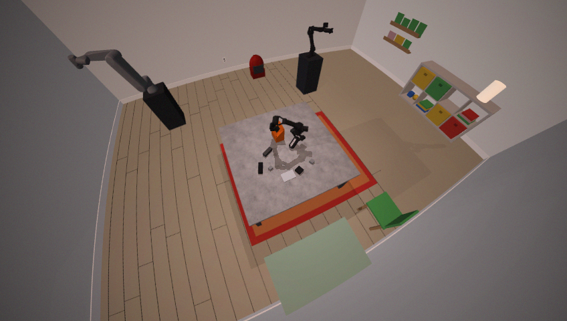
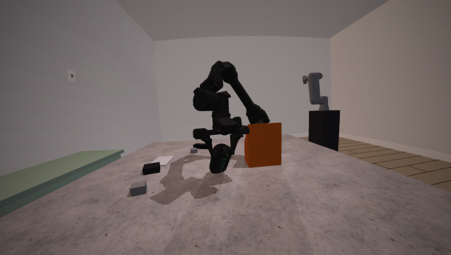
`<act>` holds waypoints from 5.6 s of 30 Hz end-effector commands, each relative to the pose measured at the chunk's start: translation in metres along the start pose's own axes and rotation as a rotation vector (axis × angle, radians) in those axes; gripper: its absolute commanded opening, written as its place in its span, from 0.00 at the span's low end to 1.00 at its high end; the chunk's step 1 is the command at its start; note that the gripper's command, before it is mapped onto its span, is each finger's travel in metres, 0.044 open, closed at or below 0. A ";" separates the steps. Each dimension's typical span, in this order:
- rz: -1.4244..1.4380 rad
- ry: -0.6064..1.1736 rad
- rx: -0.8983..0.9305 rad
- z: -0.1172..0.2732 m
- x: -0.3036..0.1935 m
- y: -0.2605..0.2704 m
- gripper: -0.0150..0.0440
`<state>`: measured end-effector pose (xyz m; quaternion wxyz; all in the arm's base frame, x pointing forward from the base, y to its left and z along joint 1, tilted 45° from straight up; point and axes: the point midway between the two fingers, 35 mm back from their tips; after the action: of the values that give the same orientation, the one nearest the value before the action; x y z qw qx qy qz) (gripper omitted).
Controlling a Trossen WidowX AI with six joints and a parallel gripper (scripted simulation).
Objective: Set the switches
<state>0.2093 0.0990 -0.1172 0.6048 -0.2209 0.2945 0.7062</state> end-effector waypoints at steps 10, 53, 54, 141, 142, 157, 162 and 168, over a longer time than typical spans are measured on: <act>0.000 0.014 0.011 -0.011 0.006 0.002 0.83; -0.001 0.013 0.011 -0.038 0.027 0.004 0.83; -0.001 0.013 0.011 -0.039 0.027 0.004 0.83; -0.005 0.004 0.015 -0.089 0.046 0.006 1.00; -0.005 0.004 0.015 -0.089 0.046 0.006 1.00; -0.005 0.007 0.016 -0.049 -0.014 0.002 1.00; -0.005 0.007 0.016 -0.049 -0.014 0.002 1.00; -0.005 0.007 0.016 -0.049 -0.014 0.002 1.00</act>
<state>0.2070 0.0554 -0.1446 0.6090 -0.2180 0.3008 0.7008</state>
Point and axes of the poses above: the point midway between the two fingers, 35 mm back from their tips, its own z axis back along the fingers, its own y axis across the jaws, x = y × z, and after that the axes turned 4 degrees about -z, right-handed
